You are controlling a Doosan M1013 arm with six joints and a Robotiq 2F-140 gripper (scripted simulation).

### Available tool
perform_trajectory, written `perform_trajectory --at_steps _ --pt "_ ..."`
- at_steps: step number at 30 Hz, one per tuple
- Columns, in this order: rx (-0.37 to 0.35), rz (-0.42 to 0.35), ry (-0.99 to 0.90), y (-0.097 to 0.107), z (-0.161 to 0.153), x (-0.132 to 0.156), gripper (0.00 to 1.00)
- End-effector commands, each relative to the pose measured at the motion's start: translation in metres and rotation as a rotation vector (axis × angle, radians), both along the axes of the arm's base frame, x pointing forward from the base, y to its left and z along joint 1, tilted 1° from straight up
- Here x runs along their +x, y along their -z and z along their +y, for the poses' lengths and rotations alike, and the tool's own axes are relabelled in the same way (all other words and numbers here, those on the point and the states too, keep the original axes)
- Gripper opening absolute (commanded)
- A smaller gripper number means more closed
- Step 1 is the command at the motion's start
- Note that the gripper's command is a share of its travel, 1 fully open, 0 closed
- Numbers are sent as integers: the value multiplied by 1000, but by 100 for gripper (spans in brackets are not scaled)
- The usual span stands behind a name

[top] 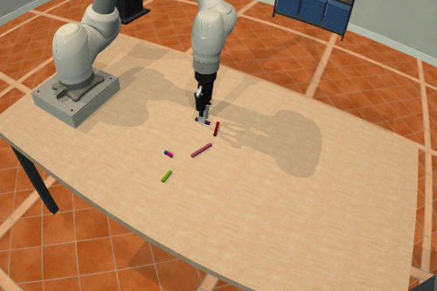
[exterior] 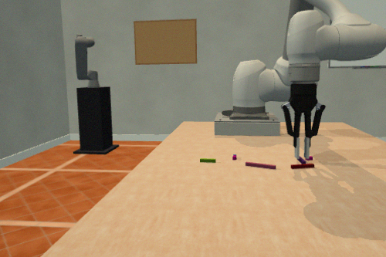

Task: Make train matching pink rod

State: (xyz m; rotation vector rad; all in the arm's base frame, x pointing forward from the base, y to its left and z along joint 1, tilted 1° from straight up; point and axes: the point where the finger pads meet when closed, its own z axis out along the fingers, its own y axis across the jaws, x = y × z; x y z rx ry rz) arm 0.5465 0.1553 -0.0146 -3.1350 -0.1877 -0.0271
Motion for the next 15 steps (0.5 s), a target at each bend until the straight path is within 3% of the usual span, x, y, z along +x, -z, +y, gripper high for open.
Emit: perform_trajectory --at_steps 1,15 --pt "1 6 -3 7 1 -5 15" --pt "1 6 -3 13 1 -5 15"
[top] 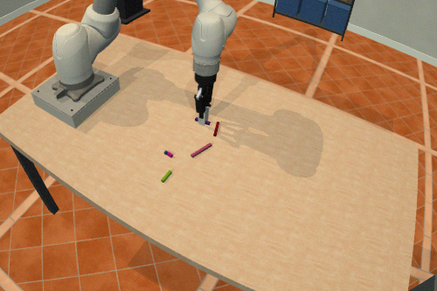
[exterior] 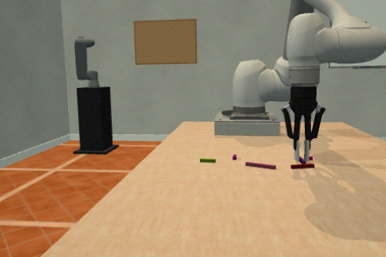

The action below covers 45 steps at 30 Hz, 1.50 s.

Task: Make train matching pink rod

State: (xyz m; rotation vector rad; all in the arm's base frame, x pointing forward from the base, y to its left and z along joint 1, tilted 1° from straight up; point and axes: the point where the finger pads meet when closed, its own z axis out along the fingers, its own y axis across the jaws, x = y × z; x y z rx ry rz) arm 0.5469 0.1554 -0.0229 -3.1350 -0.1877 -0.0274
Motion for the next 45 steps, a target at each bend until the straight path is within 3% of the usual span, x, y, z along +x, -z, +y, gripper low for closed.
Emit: perform_trajectory --at_steps 1,34,35,45 --pt "1 6 -3 4 1 -5 15" --pt "1 6 -3 4 1 -5 15" --pt "1 6 -3 4 1 -5 3" --pt "1 6 -3 4 1 -5 3"
